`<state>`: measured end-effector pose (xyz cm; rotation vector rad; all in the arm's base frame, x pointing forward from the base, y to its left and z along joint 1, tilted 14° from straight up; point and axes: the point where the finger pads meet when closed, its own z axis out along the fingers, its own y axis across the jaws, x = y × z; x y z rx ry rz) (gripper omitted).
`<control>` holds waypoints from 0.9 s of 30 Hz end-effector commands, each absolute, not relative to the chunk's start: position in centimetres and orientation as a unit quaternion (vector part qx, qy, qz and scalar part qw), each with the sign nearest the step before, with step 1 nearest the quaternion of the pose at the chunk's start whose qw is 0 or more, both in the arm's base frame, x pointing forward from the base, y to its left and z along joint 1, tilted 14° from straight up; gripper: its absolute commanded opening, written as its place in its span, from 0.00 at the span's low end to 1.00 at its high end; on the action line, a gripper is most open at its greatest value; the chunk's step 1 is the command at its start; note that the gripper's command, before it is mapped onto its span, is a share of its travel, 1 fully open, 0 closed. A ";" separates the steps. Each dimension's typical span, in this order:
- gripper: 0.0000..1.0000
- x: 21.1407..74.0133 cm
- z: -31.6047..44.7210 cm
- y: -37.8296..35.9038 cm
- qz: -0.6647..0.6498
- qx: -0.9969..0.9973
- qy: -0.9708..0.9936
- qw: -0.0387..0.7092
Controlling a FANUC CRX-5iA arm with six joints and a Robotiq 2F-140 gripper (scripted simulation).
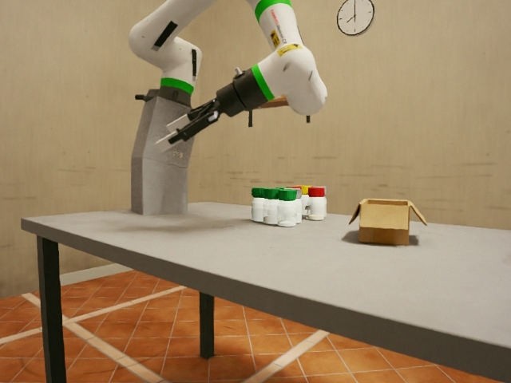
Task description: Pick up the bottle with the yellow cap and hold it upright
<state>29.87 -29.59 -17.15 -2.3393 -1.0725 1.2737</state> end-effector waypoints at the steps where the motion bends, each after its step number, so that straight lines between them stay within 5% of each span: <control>1: 0.51 31.1 -17.7 -26.1 0.380 -0.812 -0.409 0.169; 27: 0.51 37.4 -18.6 -12.1 0.127 -0.788 -0.548 0.252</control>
